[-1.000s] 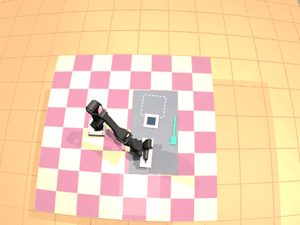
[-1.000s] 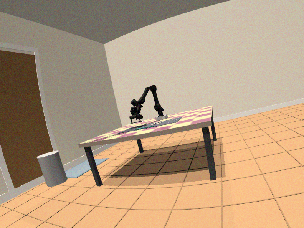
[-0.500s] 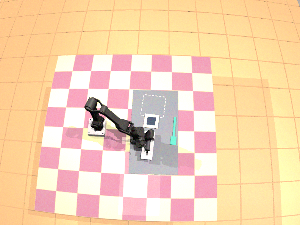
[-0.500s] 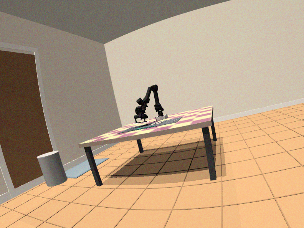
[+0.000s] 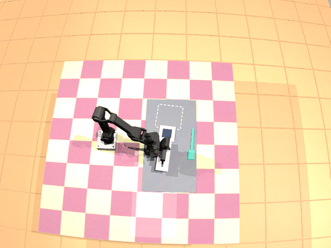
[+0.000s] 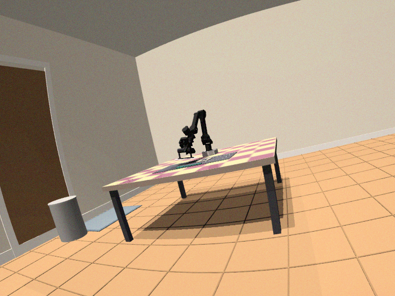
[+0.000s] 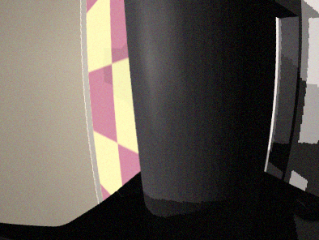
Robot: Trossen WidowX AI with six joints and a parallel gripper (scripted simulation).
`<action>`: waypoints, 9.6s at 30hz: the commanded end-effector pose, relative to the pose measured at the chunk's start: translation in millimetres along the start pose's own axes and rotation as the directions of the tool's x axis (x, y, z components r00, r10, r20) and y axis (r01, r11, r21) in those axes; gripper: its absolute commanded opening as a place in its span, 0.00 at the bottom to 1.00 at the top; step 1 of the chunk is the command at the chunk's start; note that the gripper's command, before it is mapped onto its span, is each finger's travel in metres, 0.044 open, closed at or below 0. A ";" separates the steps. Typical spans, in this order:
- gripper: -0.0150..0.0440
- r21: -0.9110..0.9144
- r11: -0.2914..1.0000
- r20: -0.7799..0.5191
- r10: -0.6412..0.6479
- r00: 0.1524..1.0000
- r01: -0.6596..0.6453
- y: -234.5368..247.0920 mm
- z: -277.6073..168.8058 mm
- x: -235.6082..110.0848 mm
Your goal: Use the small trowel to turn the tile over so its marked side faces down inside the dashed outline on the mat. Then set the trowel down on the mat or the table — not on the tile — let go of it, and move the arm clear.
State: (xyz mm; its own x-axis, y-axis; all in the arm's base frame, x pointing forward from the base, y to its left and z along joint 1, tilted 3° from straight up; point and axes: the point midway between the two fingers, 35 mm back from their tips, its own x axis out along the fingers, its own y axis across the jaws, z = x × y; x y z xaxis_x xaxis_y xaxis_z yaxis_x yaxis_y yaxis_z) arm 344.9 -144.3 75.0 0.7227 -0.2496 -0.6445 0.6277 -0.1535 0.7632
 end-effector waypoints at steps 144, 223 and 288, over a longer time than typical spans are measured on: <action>0.25 0.071 0.997 -0.071 0.008 0.997 -0.003 11.4 -156.8 -7.4; 0.25 -0.120 0.984 -0.083 -0.139 0.987 0.128 30.6 -50.4 -20.4; 0.25 -0.599 0.658 -0.775 -0.334 0.537 -0.455 -19.2 122.6 -6.4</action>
State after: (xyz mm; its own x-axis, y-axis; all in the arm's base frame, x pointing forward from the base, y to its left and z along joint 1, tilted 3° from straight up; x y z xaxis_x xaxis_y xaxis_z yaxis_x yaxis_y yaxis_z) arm 291.1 -254.1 62.0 0.3809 0.6526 -0.6550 0.3013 0.5821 0.7552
